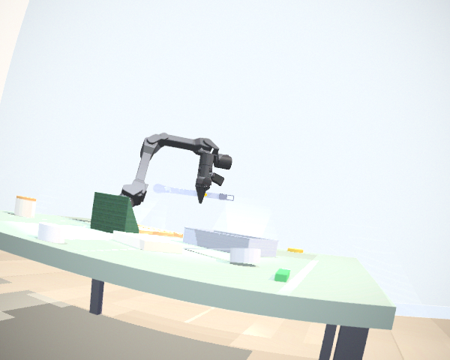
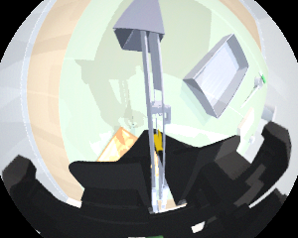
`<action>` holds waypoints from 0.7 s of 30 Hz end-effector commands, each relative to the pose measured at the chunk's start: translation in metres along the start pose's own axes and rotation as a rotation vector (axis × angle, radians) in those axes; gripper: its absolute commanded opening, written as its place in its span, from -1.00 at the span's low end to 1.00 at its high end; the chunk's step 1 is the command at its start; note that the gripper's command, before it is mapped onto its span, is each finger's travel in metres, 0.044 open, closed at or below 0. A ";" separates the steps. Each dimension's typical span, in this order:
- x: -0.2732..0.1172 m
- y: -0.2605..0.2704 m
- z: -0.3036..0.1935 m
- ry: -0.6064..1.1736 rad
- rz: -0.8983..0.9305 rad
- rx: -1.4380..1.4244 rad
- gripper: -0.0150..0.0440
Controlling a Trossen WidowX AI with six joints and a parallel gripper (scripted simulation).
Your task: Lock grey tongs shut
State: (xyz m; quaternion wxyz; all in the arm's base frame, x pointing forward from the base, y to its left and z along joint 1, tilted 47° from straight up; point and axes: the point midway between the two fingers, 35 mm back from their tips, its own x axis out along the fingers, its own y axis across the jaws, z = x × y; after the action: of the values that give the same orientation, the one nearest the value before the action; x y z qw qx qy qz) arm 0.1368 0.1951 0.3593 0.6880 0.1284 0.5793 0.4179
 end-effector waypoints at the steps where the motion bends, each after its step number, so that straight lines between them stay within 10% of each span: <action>1: 0.006 0.004 -0.008 0.026 -0.023 0.037 -1.00; 21: 0.029 0.028 -0.051 0.115 -0.150 0.195 -1.00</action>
State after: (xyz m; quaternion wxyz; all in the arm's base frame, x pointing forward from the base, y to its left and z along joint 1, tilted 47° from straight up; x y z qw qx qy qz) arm 0.0856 0.2161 0.3443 0.6671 0.1251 0.6565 0.3292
